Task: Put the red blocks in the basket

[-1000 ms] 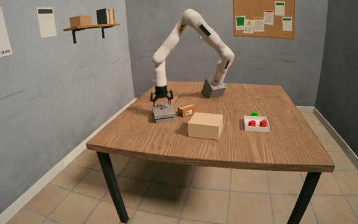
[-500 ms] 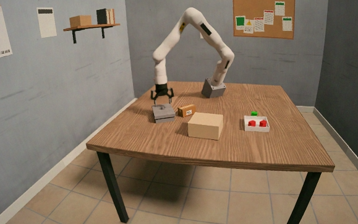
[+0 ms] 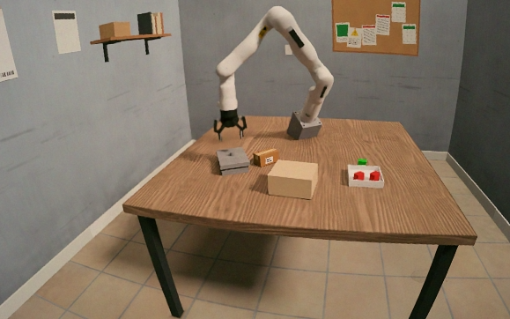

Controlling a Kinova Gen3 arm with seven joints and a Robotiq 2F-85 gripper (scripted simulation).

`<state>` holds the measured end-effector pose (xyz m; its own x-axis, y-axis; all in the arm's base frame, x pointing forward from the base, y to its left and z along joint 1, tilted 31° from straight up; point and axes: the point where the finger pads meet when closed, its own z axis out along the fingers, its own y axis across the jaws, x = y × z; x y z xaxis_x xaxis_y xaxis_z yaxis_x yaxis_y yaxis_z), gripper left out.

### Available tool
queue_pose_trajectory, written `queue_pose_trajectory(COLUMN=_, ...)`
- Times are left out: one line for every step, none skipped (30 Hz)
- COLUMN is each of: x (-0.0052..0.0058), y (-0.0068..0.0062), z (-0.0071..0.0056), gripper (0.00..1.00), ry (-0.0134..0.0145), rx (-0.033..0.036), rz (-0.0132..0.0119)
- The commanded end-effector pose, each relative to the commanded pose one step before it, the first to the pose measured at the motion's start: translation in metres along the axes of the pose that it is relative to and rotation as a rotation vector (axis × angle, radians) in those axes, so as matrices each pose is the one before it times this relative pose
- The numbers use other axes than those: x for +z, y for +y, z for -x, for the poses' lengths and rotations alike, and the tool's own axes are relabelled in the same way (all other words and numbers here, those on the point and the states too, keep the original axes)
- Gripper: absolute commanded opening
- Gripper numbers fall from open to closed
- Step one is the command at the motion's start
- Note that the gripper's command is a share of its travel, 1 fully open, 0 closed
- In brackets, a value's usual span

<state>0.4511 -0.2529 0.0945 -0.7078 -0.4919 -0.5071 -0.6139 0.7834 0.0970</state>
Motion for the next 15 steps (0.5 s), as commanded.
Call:
queue_pose_trajectory(x=-0.01885, y=-0.00442, z=-0.00118, gripper=1.0, ry=0.00303, rx=0.00319, rz=-0.01373)
queue_pose_trajectory(x=-0.0032, y=0.00002, z=-0.00003, gripper=1.0, ry=0.00006, rx=0.00052, rz=0.0)
queue_pose_trajectory(x=-0.00309, y=0.00001, z=-0.00003, gripper=1.0, ry=0.00004, rx=0.00004, rz=0.0)
queue_pose_trajectory(x=-0.00299, y=0.00002, z=-0.00003, gripper=1.0, ry=0.00005, rx=0.00004, rz=0.0)
queue_pose_trajectory(x=-0.00287, y=0.00002, z=-0.00003, gripper=1.0, ry=0.00005, rx=0.00004, rz=0.0)
queue_pose_trajectory(x=-0.00272, y=0.00002, z=0.0, gripper=1.0, ry=0.0, rx=-0.00001, rz=0.00003)
queue_pose_trajectory(x=-0.00241, y=0.00022, z=0.00055, gripper=1.0, ry=-0.00068, rx=-0.00082, rz=0.00054)
queue_pose_trajectory(x=-0.00227, y=0.00019, z=0.0005, gripper=1.0, ry=-0.00063, rx=-0.00076, rz=0.00049)
queue_pose_trajectory(x=-0.00215, y=0.00016, z=0.00039, gripper=1.0, ry=-0.00048, rx=-0.0006, rz=0.00039)
queue_pose_trajectory(x=-0.00201, y=0.00013, z=0.00033, gripper=1.0, ry=-0.0004, rx=-0.0005, rz=0.00032)
queue_pose_trajectory(x=0.0, y=0.0, z=0.0, gripper=1.0, ry=0.0, rx=0.0, rz=0.0)
queue_pose_trajectory(x=0.0, y=0.0, z=0.0, gripper=1.0, ry=0.0, rx=0.0, rz=0.0)
queue_pose_trajectory(x=-0.00154, y=0.00046, z=0.00126, gripper=1.0, ry=-0.00158, rx=-0.00194, rz=0.0012)
queue_pose_trajectory(x=-0.00181, y=-0.00001, z=-0.00009, gripper=1.0, ry=0.00014, rx=0.00014, rz=-0.00007)
queue_pose_trajectory(x=-0.0016, y=0.00002, z=0.00002, gripper=1.0, ry=-0.00001, rx=-0.00004, rz=0.00003)
